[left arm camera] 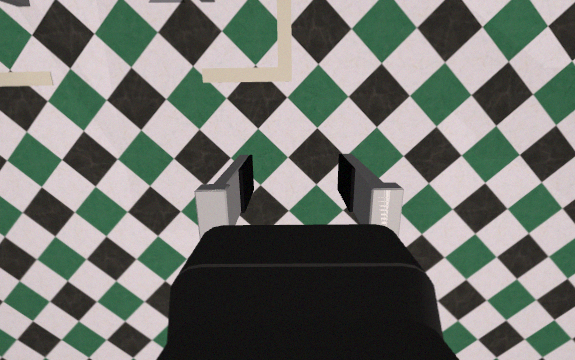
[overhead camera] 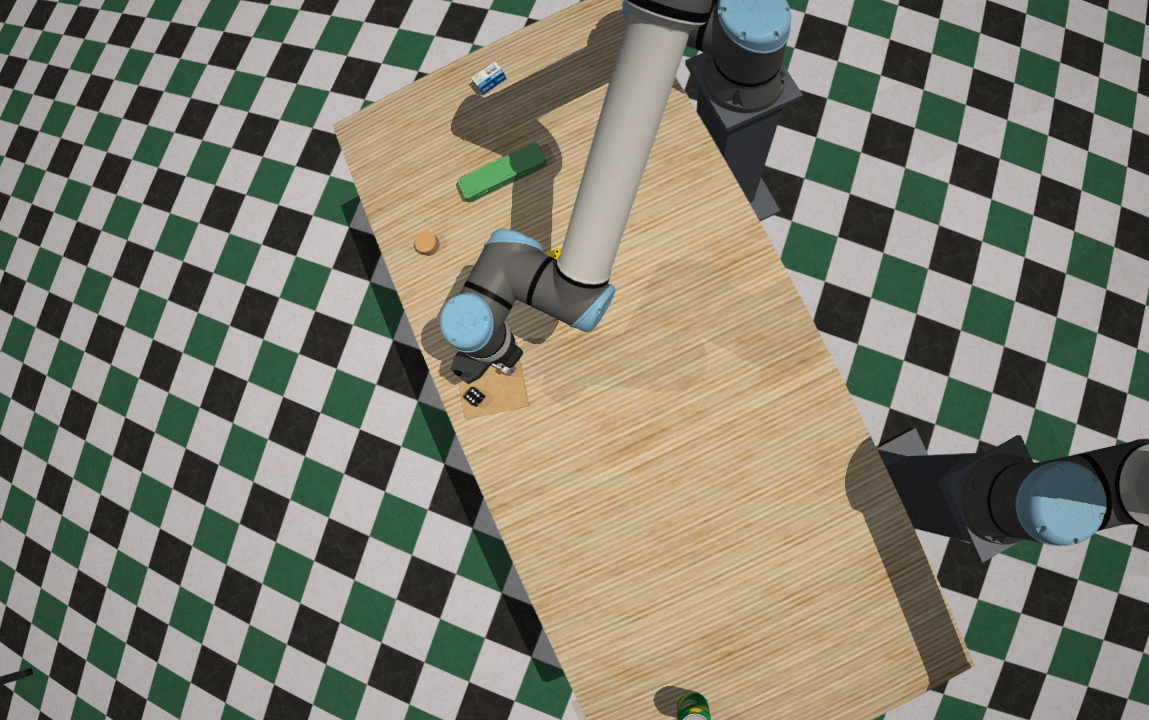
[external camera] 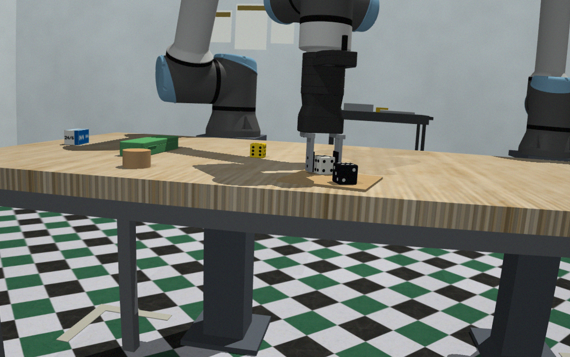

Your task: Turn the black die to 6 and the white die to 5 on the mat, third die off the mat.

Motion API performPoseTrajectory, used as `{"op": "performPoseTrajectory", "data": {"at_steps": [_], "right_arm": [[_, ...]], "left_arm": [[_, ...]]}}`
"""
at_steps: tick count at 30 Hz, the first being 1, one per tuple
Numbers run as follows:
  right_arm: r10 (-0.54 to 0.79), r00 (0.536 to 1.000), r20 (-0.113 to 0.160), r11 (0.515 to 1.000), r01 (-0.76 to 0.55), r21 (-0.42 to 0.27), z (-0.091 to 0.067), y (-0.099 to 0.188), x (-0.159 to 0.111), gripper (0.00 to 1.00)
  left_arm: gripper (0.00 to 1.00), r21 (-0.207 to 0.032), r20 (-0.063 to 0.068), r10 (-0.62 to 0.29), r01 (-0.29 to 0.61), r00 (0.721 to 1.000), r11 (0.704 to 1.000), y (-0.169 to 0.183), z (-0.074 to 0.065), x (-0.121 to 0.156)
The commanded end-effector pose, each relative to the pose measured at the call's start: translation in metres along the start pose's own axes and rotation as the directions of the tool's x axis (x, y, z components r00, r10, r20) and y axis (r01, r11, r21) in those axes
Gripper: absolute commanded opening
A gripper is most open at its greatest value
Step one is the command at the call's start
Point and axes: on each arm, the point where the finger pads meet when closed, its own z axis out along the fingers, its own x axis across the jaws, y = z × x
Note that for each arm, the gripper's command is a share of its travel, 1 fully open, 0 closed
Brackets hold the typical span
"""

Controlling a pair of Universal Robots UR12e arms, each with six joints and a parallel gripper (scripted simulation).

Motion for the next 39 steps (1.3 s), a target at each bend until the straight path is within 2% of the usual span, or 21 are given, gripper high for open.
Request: {"op": "performPoseTrajectory", "data": {"at_steps": [1, 5, 16, 26, 27, 39], "right_arm": [[0.000, 1.000, 0.000, 1.000, 0.000, 0.002, -0.006, -0.001, 0.000, 0.87], [0.000, 1.000, 0.000, 1.000, 0.000, 0.002, -0.022, -0.001, 0.000, 0.87], [0.000, 1.000, 0.000, 1.000, 0.000, 0.002, -0.078, -0.001, 0.000, 0.87], [0.000, 1.000, 0.000, 1.000, 0.000, 0.002, -0.089, -0.001, 0.000, 0.87], [0.000, 1.000, 0.000, 1.000, 0.000, 0.002, -0.089, -0.001, 0.000, 1.00], [0.000, 1.000, 0.000, 1.000, 0.000, 0.002, -0.089, -0.001, 0.000, 1.00]], "left_arm": [[1.00, -0.001, 0.000, 0.000, 0.000, 1.000, 1.000, 0.001, -0.001, 0.000], [1.00, -0.001, 0.000, 0.000, 0.000, 1.000, 1.000, 0.001, -0.001, 0.000], [1.00, -0.001, 0.000, 0.000, 0.000, 1.000, 1.000, 0.001, -0.001, 0.000], [1.00, -0.001, 0.000, 0.000, 0.000, 1.000, 1.000, 0.001, -0.001, 0.000], [1.00, -0.001, 0.000, 0.000, 0.000, 1.000, 1.000, 0.001, -0.001, 0.000], [1.00, -0.001, 0.000, 0.000, 0.000, 1.000, 1.000, 0.001, -0.001, 0.000]]}}
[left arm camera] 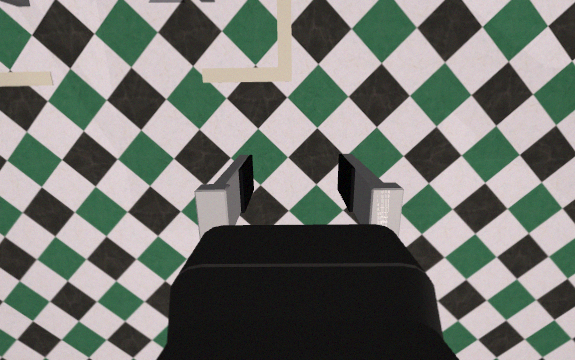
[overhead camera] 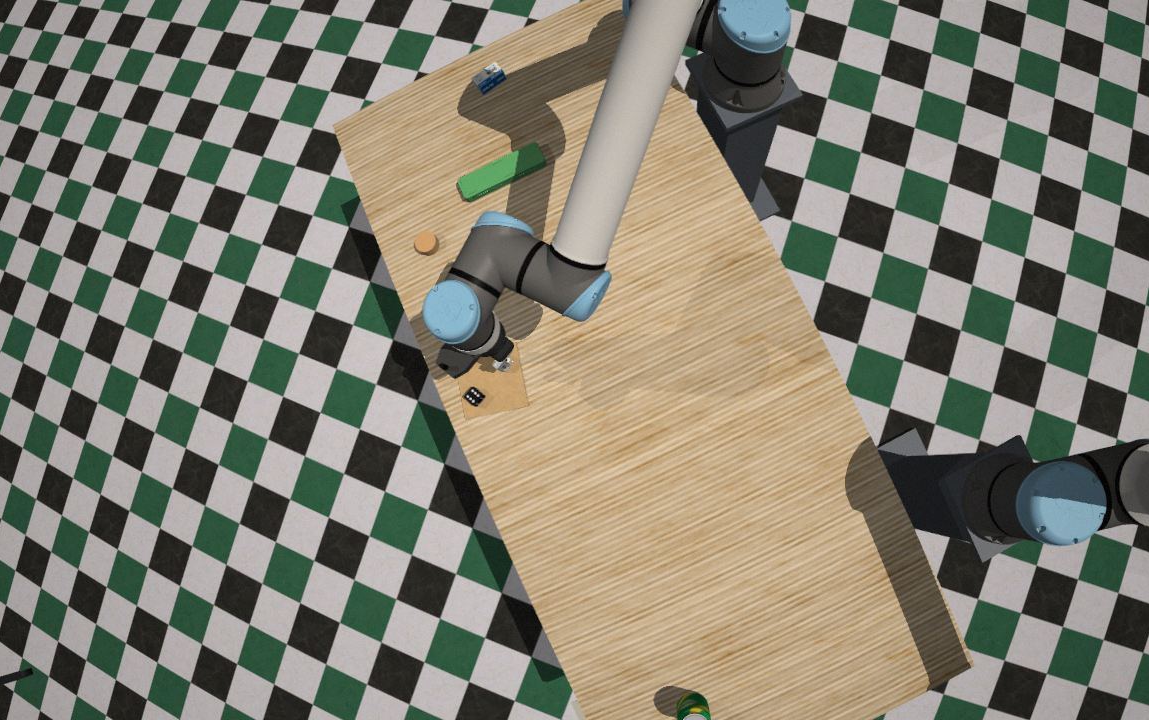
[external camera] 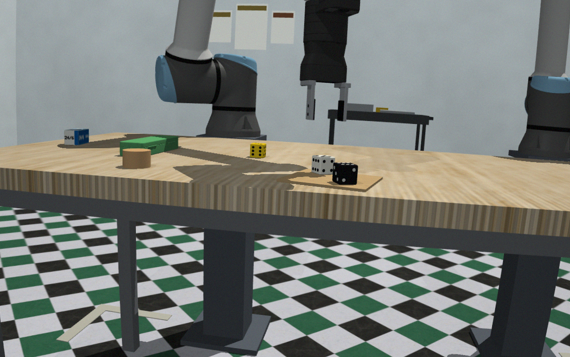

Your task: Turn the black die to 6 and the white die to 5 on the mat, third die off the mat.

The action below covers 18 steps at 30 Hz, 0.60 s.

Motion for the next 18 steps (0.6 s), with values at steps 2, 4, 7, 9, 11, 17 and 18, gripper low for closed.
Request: {"op": "performPoseTrajectory", "data": {"at_steps": [2, 4, 7, 9, 11, 17, 18], "right_arm": [[0.000, 1.000, 0.000, 1.000, 0.000, 0.002, -0.001, -0.001, 0.000, 1.00], [0.000, 1.000, 0.000, 1.000, 0.000, 0.002, -0.001, -0.001, 0.000, 1.00], [0.000, 1.000, 0.000, 1.000, 0.000, 0.002, -0.001, -0.001, 0.000, 1.00], [0.000, 1.000, 0.000, 1.000, 0.000, 0.002, -0.002, -0.001, 0.000, 1.00], [0.000, 1.000, 0.000, 1.000, 0.000, 0.002, -0.003, -0.001, 0.000, 1.00], [0.000, 1.000, 0.000, 1.000, 0.000, 0.002, -0.012, -0.001, 0.000, 1.00], [0.000, 1.000, 0.000, 1.000, 0.000, 0.002, -0.015, -0.001, 0.000, 1.00]], "left_arm": [[1.00, -0.001, 0.000, 0.000, 0.000, 1.000, 1.000, 0.001, -0.001, 0.000], [1.00, -0.001, 0.000, 0.000, 0.000, 1.000, 1.000, 0.001, -0.001, 0.000], [1.00, -0.001, 0.000, 0.000, 0.000, 1.000, 1.000, 0.001, -0.001, 0.000], [1.00, -0.001, 0.000, 0.000, 0.000, 1.000, 1.000, 0.001, -0.001, 0.000], [1.00, -0.001, 0.000, 0.000, 0.000, 1.000, 1.000, 0.001, -0.001, 0.000], [1.00, -0.001, 0.000, 0.000, 0.000, 1.000, 1.000, 0.001, -0.001, 0.000], [1.00, -0.001, 0.000, 0.000, 0.000, 1.000, 1.000, 0.001, -0.001, 0.000]]}}
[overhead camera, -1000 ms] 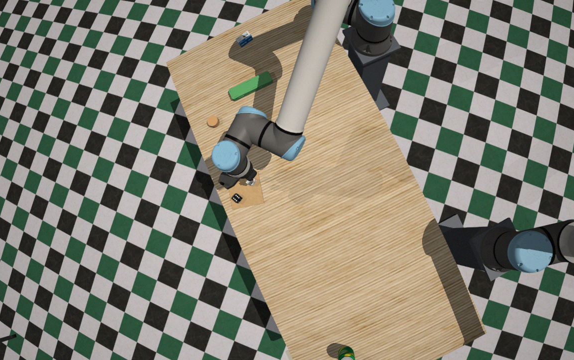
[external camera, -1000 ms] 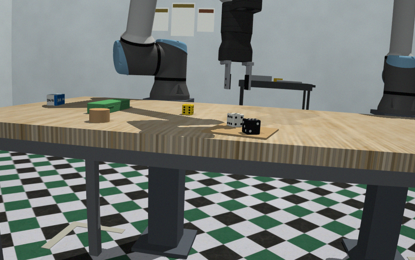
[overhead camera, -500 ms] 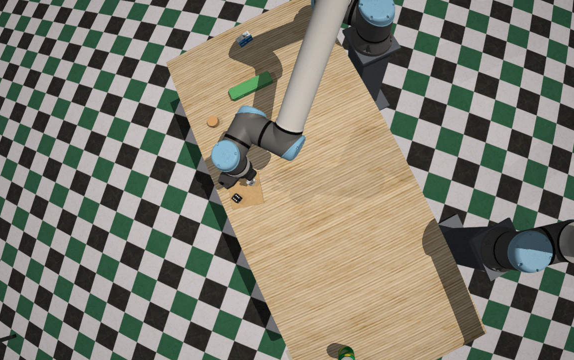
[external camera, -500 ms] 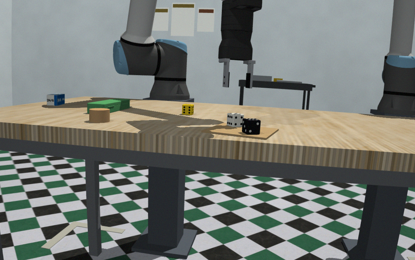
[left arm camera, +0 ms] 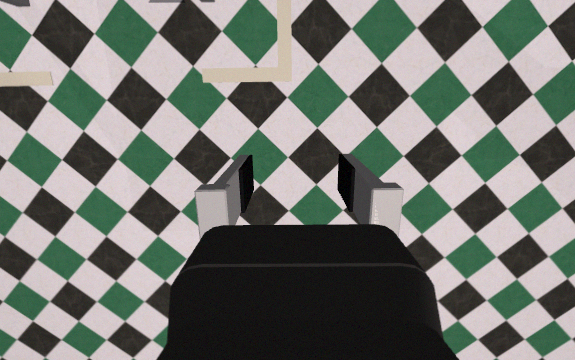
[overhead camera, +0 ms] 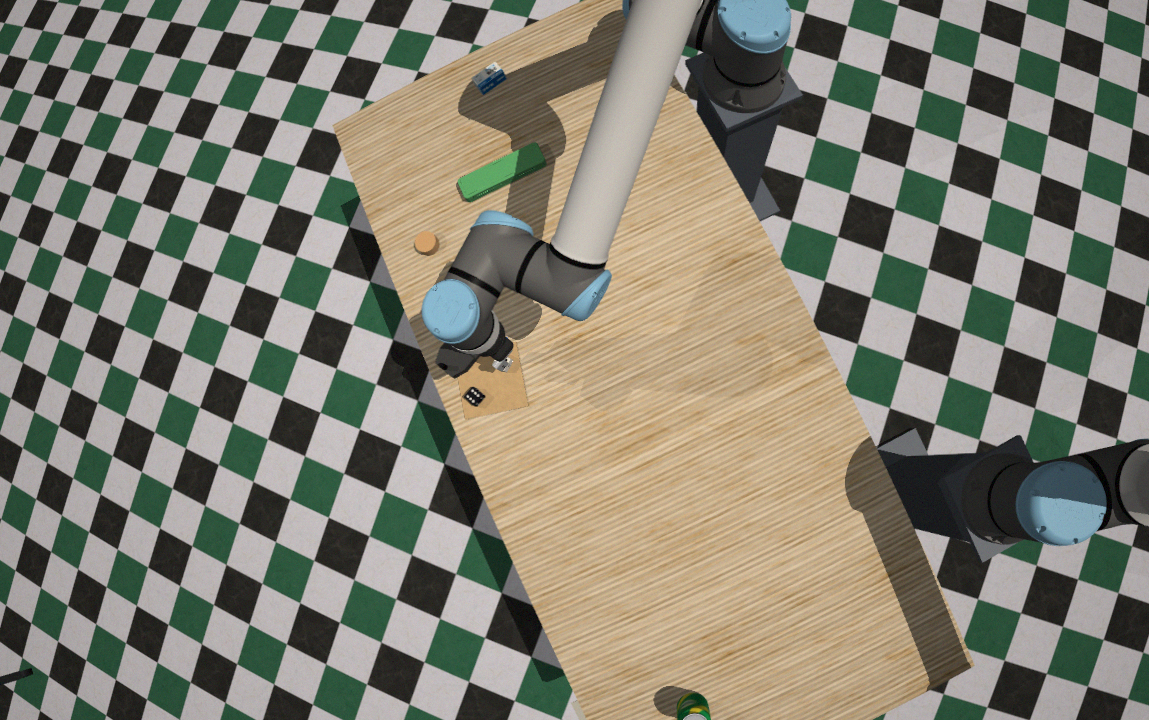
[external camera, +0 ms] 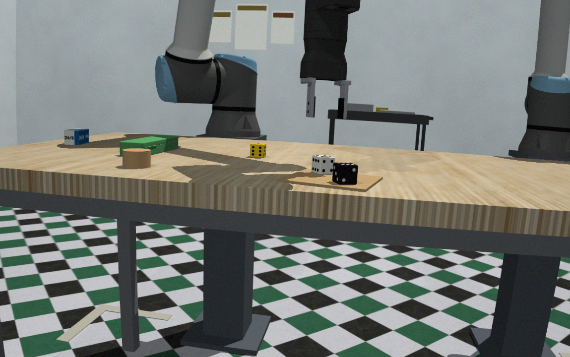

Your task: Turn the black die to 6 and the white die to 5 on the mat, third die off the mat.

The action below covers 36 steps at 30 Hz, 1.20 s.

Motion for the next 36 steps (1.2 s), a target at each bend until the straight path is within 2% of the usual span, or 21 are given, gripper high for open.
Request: {"op": "performPoseTrajectory", "data": {"at_steps": [1, 10, 12, 17, 21, 36], "right_arm": [[0.000, 1.000, 0.000, 1.000, 0.000, 0.002, -0.015, -0.001, 0.000, 1.00], [0.000, 1.000, 0.000, 1.000, 0.000, 0.002, -0.061, -0.001, 0.000, 1.00], [0.000, 1.000, 0.000, 1.000, 0.000, 0.002, -0.061, -0.001, 0.000, 1.00], [0.000, 1.000, 0.000, 1.000, 0.000, 0.002, -0.078, -0.001, 0.000, 1.00], [0.000, 1.000, 0.000, 1.000, 0.000, 0.002, -0.083, -0.001, 0.000, 1.00], [0.000, 1.000, 0.000, 1.000, 0.000, 0.002, -0.083, -0.001, 0.000, 1.00]], "left_arm": [[1.00, -0.001, 0.000, 0.000, 0.000, 1.000, 1.000, 0.001, -0.001, 0.000], [1.00, -0.001, 0.000, 0.000, 0.000, 1.000, 1.000, 0.001, -0.001, 0.000], [1.00, -0.001, 0.000, 0.000, 0.000, 1.000, 1.000, 0.001, -0.001, 0.000], [1.00, -0.001, 0.000, 0.000, 0.000, 1.000, 1.000, 0.001, -0.001, 0.000], [1.00, -0.001, 0.000, 0.000, 0.000, 1.000, 1.000, 0.001, -0.001, 0.000], [1.00, -0.001, 0.000, 0.000, 0.000, 1.000, 1.000, 0.001, -0.001, 0.000]]}}
